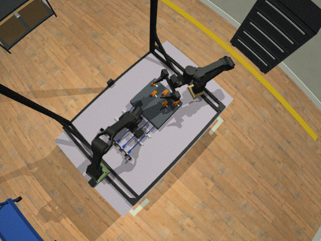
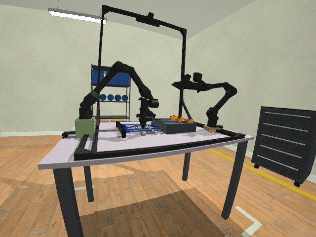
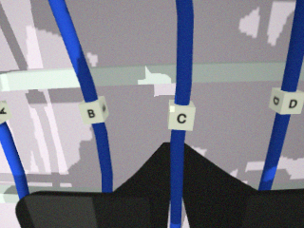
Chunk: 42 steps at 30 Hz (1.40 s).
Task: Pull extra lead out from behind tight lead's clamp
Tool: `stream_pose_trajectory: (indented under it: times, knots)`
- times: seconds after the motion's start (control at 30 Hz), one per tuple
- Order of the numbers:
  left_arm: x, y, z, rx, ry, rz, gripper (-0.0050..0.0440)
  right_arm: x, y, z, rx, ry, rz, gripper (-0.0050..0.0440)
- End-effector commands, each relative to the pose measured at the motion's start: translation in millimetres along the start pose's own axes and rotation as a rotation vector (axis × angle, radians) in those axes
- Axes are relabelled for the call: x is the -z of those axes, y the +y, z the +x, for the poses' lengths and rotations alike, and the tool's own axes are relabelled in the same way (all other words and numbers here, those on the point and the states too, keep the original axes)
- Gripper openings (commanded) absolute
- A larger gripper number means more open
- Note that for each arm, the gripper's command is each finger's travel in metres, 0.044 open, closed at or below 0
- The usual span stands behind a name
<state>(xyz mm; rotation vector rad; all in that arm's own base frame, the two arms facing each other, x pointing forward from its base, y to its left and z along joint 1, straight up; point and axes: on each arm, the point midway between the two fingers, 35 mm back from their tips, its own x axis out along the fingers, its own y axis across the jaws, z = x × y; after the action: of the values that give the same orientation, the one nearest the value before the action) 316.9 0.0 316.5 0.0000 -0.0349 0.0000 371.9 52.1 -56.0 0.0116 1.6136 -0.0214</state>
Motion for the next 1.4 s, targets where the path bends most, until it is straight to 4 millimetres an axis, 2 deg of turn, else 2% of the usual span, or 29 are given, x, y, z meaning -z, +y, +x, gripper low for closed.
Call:
stream_pose_trajectory:
  times: [0.0, 0.17, 0.2, 0.73, 0.77, 1.3, 1.33, 1.37]
  knots:
    - [-6.8, 0.0, -1.0, 0.000, -0.016, 0.000, 0.0440, 0.3, 0.0, 0.1, 0.000, -0.002, 0.000, -0.0050]
    - [-6.8, 0.0, -1.0, 0.000, -0.016, 0.000, 0.0440, 0.3, 0.0, 0.1, 0.000, -0.002, 0.000, -0.0050]
    - [-6.8, 0.0, -1.0, 0.000, -0.016, 0.000, 0.0440, -4.2, 0.7, -44.1, -0.005, -0.029, 0.000, 0.0209]
    - [-6.8, 0.0, -1.0, 0.000, -0.016, 0.000, 0.0440, -4.2, 0.7, -44.1, -0.005, -0.029, 0.000, 0.0209]
    - [-6.8, 0.0, -1.0, 0.000, -0.016, 0.000, 0.0440, -4.7, -50.8, -43.8, -0.007, -0.043, -0.004, 0.0209]
    - [-6.8, 0.0, -1.0, 0.000, -0.016, 0.000, 0.0440, -4.7, -50.8, -43.8, -0.007, -0.043, -0.004, 0.0209]
    - [-6.8, 0.0, -1.0, 0.000, -0.016, 0.000, 0.0440, -6.9, -50.4, 6.1, -0.007, -0.043, -0.004, 0.0209]
    - [-6.8, 0.0, -1.0, 0.000, -0.016, 0.000, 0.0440, -6.9, -50.4, 6.1, -0.007, -0.043, -0.004, 0.0209]
